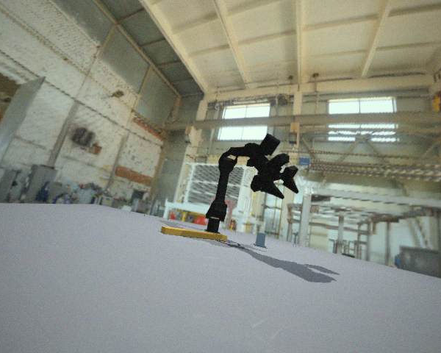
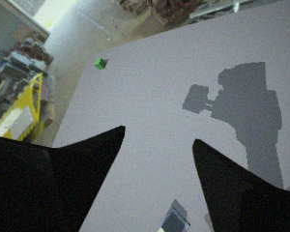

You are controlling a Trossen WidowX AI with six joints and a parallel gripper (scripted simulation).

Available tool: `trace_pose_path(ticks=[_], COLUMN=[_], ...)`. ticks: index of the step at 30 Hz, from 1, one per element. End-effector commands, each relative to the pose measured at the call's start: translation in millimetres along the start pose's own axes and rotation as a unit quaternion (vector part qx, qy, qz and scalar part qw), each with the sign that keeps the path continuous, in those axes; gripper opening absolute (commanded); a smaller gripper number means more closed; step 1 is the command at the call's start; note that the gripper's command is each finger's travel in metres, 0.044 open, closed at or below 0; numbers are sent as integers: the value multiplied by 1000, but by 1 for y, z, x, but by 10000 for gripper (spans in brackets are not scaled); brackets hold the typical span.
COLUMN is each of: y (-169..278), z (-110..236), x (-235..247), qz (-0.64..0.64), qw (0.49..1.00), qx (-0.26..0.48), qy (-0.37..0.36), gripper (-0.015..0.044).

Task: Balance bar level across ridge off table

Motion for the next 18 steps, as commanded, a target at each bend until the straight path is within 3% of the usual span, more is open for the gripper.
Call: trace_pose_path(ticks=[1, 18], y=[1, 29], z=[2, 29], x=[-34, -152], qz=[-54, -269], qw=[997, 935], qx=[16, 81], qy=[48, 216], gripper=[315, 315])
Point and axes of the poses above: the point midway between the two fingers, 35 mm back from their tips, its own z axis back along the fingers, its own x axis across the jaws, y = z × x, the point moved 2 cm from there along z, back along the fingers, and after that the axes turned 5 degrees about z, right-handed, at the moved point
